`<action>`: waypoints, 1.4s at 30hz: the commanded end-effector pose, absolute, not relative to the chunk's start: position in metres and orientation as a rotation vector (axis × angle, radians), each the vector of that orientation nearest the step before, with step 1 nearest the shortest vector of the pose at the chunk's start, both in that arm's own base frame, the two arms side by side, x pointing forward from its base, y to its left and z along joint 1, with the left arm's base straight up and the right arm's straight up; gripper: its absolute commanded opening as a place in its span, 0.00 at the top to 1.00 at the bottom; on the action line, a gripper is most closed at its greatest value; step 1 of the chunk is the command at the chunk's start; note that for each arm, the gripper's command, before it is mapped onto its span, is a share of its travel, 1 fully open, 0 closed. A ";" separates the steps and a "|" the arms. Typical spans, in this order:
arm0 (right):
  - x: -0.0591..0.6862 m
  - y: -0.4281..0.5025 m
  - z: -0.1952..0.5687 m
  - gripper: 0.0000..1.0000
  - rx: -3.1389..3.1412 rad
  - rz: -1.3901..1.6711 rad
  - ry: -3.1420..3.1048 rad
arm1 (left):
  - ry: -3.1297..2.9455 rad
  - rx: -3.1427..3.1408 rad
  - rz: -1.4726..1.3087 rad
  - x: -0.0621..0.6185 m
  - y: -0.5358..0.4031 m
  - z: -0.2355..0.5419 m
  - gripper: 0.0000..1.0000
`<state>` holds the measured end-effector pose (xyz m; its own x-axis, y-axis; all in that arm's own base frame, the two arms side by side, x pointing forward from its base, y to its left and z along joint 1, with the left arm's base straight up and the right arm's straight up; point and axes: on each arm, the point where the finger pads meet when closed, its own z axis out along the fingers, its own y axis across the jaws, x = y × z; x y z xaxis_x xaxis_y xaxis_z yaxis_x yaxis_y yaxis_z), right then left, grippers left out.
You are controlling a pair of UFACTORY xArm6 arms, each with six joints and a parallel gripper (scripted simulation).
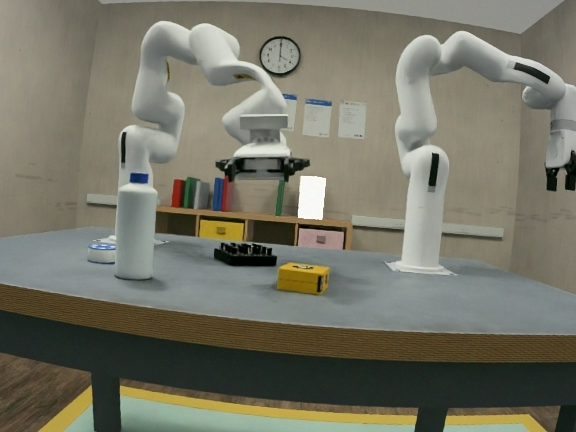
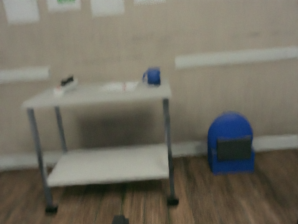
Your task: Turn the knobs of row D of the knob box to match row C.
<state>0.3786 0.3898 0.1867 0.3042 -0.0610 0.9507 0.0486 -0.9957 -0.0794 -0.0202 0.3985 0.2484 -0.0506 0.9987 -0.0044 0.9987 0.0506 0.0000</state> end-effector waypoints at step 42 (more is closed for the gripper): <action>0.226 0.331 0.127 0.00 -2.959 -0.771 -0.540 | 2.277 2.165 0.000 -0.020 0.399 0.250 0.00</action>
